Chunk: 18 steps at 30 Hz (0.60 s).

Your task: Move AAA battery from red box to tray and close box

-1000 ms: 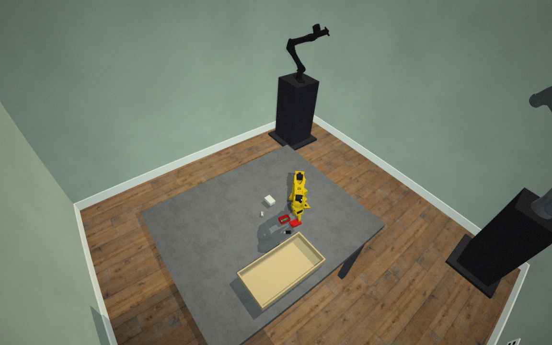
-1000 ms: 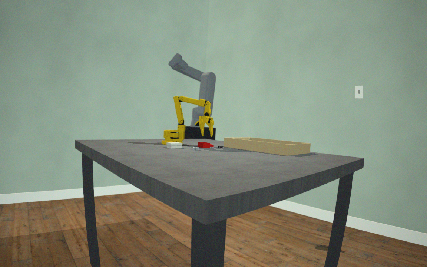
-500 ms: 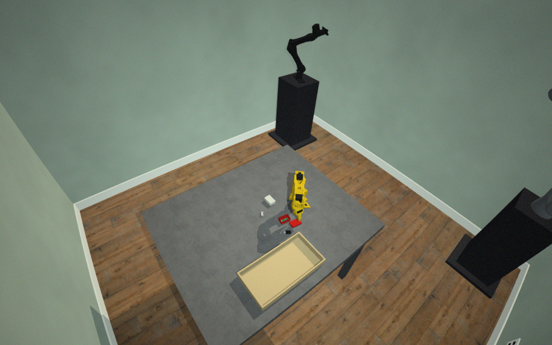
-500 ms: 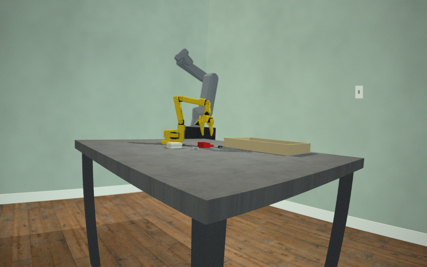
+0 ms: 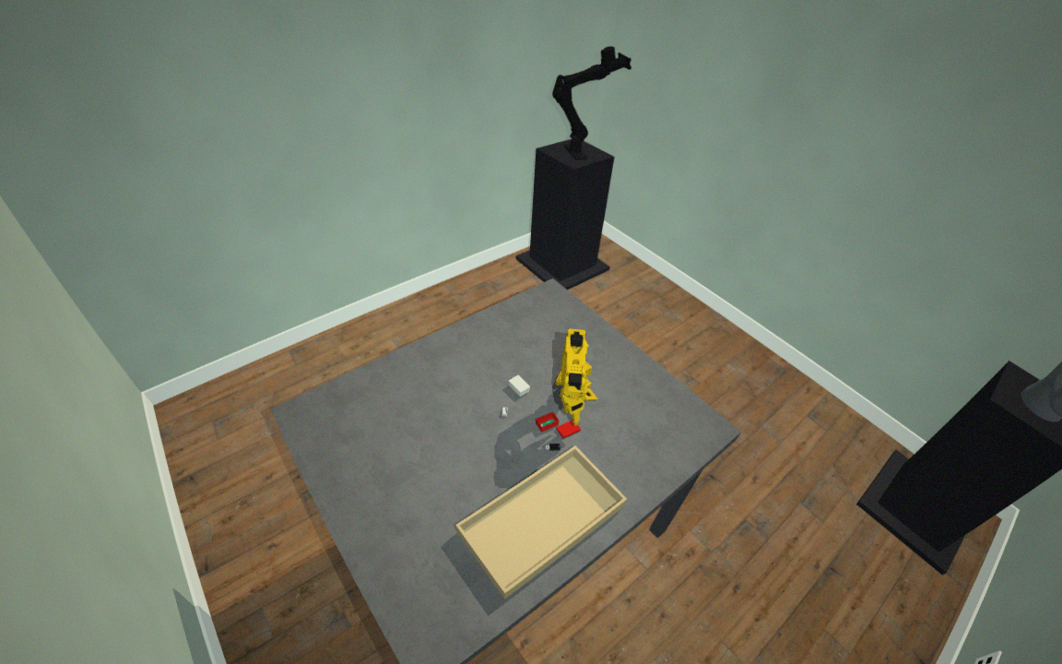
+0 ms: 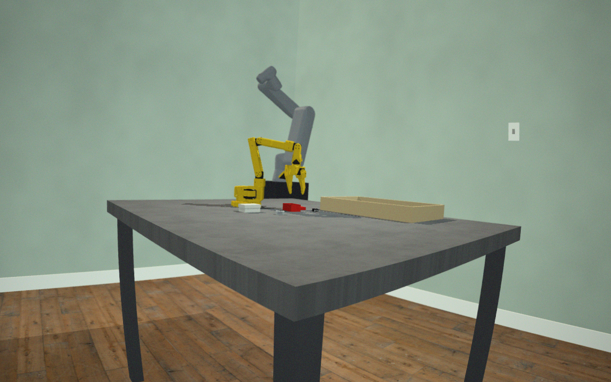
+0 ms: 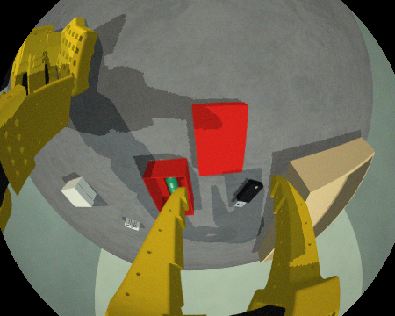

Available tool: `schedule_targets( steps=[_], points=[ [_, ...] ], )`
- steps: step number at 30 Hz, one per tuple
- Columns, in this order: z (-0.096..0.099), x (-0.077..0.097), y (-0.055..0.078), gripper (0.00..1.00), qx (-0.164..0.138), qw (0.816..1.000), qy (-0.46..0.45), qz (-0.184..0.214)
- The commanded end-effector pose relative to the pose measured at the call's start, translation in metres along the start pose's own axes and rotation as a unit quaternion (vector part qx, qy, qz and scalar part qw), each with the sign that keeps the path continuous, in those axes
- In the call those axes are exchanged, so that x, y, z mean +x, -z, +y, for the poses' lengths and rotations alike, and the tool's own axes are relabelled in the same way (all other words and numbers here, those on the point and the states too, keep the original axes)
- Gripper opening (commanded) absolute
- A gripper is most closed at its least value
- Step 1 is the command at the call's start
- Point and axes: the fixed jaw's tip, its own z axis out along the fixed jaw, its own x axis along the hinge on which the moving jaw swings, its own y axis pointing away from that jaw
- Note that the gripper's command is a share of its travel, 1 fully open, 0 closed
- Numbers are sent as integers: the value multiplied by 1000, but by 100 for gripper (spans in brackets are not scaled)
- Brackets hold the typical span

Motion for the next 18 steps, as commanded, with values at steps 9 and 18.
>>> schedule_targets(
  steps=[9,18],
  points=[
    [-9,5,17,29,26,1000,-1,16],
    [-10,5,17,29,26,1000,-1,16]
  ],
)
